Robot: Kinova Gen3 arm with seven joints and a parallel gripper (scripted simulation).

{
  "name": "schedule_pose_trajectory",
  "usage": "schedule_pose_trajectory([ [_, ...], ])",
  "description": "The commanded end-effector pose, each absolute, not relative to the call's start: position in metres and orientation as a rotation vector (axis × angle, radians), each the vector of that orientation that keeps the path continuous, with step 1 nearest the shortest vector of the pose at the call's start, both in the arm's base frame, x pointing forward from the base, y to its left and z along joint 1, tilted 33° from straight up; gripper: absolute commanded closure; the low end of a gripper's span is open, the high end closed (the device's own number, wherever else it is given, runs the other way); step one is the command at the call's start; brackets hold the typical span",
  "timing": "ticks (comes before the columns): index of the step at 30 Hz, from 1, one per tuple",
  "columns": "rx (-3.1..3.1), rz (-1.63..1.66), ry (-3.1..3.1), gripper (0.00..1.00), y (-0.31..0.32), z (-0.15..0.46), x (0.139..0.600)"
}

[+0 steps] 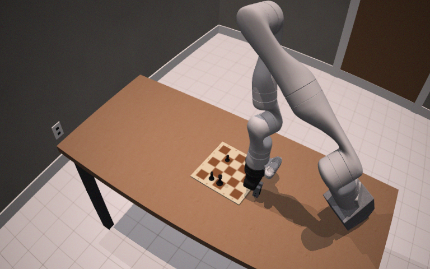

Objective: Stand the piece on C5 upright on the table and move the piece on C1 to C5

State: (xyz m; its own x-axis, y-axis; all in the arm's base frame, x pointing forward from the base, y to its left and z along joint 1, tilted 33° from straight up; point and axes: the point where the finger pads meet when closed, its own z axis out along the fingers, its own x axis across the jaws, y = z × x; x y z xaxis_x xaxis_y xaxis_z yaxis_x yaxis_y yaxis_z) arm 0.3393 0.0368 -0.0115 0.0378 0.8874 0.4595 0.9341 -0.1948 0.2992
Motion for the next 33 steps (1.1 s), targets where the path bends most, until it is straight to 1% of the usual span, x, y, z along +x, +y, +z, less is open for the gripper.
schedule_pose_trajectory([
  [1, -2.203, -0.867, -1.939, 1.00, 0.0365, -0.0113, 0.3394],
  [33, -2.203, -0.867, -1.939, 1.00, 0.0381, -0.0145, 0.3408],
])
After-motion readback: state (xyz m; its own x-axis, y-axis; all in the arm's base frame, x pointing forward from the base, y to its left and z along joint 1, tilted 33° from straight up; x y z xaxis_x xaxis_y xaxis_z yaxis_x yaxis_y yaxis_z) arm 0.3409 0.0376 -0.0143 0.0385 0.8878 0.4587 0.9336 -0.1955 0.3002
